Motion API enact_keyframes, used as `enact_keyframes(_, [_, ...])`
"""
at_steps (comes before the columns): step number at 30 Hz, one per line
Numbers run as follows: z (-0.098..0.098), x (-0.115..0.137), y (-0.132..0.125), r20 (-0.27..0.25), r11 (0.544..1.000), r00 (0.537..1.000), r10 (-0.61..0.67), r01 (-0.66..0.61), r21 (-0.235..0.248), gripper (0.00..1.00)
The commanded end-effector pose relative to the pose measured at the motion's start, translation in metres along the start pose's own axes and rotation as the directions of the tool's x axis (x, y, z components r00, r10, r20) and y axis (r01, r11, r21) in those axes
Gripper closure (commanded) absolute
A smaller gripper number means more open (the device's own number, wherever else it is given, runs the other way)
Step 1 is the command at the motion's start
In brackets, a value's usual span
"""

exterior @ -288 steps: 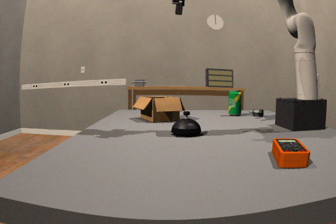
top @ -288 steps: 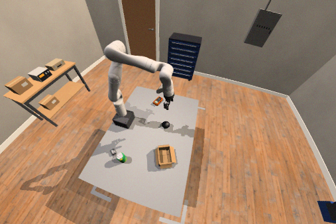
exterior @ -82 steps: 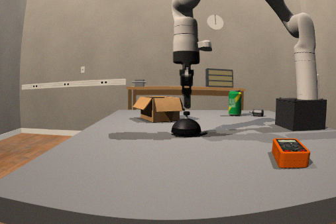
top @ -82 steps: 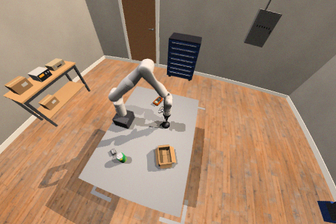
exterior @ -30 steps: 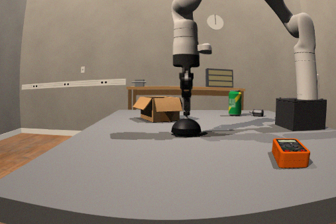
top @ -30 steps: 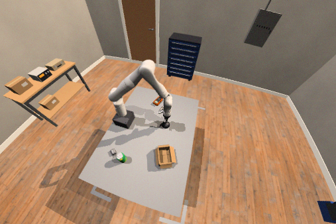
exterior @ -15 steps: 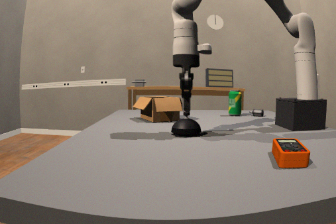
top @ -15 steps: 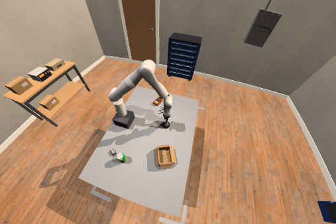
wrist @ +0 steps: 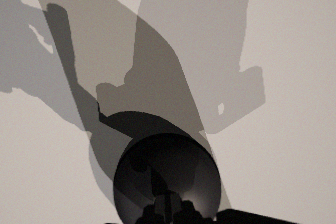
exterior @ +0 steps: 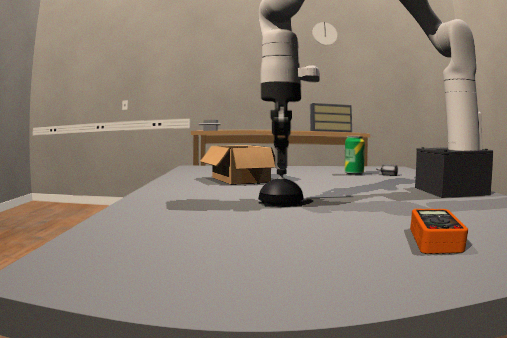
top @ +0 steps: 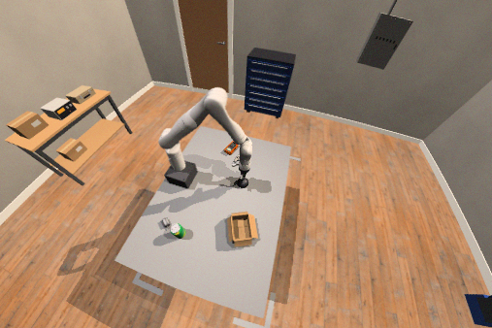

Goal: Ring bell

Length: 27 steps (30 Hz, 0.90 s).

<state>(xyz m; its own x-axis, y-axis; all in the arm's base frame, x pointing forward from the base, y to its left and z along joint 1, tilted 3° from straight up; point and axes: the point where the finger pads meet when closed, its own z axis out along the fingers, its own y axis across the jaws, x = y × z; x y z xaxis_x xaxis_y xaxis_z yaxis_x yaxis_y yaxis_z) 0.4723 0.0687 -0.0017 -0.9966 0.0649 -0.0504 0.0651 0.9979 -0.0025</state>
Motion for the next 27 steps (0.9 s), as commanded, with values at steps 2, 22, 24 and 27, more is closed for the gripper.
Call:
enact_keyframes(2, [-0.0001,0.0003,-0.0001,-0.001,1.000,1.000,0.000,0.000,0.000,0.90])
enact_keyframes(22, [0.0029,0.0003,-0.0001,-0.001,1.000,1.000,0.000,0.000,0.000,0.90])
enact_keyframes(24, [0.0030,0.0003,-0.0001,-0.001,1.000,1.000,0.000,0.000,0.000,0.90])
enact_keyframes(27, [0.0030,0.0003,-0.0001,-0.001,1.000,1.000,0.000,0.000,0.000,0.90])
